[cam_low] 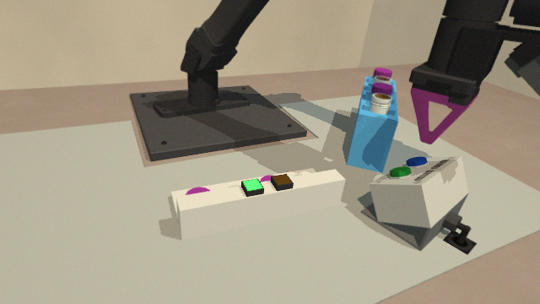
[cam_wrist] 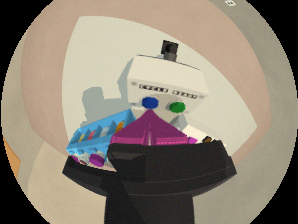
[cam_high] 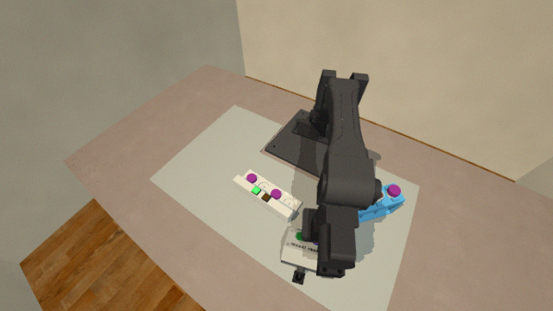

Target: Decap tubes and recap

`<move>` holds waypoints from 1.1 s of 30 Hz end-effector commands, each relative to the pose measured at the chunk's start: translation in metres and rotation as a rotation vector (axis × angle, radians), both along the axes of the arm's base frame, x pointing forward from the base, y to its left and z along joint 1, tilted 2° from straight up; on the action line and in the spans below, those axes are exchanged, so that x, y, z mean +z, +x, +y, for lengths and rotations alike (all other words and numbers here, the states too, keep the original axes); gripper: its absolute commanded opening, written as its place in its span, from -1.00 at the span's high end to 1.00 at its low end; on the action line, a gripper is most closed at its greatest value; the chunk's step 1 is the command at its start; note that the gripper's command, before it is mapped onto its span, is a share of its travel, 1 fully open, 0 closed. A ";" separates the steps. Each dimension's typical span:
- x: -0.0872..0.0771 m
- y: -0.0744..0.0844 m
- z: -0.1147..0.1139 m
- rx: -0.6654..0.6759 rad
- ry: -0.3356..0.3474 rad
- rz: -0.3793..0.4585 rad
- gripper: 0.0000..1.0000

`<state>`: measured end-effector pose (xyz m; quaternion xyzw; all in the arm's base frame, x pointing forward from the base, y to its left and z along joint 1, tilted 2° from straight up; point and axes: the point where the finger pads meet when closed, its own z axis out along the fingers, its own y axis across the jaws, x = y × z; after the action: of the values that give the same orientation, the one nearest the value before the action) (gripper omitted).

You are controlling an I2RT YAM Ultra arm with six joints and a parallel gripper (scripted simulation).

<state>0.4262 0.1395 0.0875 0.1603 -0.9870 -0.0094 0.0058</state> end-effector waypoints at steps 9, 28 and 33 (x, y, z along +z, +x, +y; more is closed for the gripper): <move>0.005 -0.005 -0.009 -0.085 -0.002 0.006 -1.00; -0.010 -0.035 -0.139 -0.505 -0.013 0.012 -1.00; -0.015 -0.044 -0.179 -0.505 -0.015 0.012 -1.00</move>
<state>0.3812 -0.0210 0.0716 -0.1081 -0.9939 -0.0056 0.0220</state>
